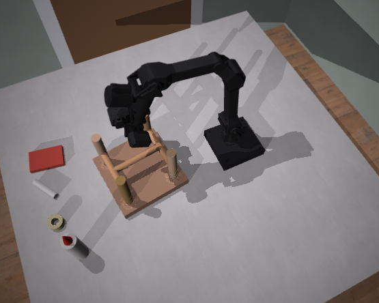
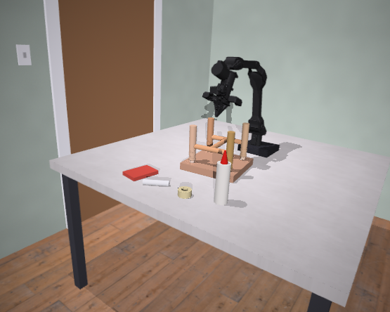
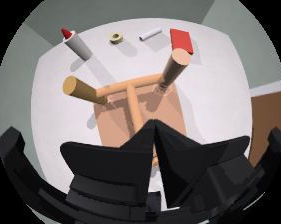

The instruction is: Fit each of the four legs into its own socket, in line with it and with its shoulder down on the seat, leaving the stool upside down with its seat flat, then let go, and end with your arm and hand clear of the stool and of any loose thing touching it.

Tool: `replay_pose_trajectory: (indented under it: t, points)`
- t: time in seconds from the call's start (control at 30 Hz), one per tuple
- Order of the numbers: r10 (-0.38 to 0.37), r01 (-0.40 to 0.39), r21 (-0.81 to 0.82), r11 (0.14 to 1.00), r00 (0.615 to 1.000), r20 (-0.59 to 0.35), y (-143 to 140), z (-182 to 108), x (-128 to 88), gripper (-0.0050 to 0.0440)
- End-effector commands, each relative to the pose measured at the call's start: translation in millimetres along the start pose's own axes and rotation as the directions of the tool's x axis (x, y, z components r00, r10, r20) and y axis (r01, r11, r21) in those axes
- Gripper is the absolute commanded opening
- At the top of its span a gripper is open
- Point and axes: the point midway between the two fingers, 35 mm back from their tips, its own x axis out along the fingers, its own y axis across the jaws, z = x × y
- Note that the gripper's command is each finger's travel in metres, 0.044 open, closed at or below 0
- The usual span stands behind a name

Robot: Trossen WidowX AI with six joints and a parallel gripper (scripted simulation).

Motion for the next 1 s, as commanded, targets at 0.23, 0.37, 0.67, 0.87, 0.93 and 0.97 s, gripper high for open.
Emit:
replay_pose_trajectory:
  t: [0.23, 0.37, 0.67, 0.87, 0.93, 0.97]
  points:
    - [0.106, -0.086, -0.222, 0.971, 0.991, 0.080, 100, 43, 14, 0.0000]
    - [0.129, -0.101, -0.264, 0.959, 0.987, 0.091, 123, 48, 16, 0.0000]
    - [0.129, -0.101, -0.264, 0.959, 0.987, 0.091, 123, 48, 16, 0.0000]
    - [0.129, -0.101, -0.264, 0.959, 0.987, 0.091, 122, 42, 29, 0.0000]
    - [0.129, -0.101, -0.264, 0.959, 0.987, 0.091, 122, 38, 36, 0.0000]
    - [0.129, -0.101, -0.264, 0.959, 0.987, 0.091, 122, 37, 38, 0.0000]
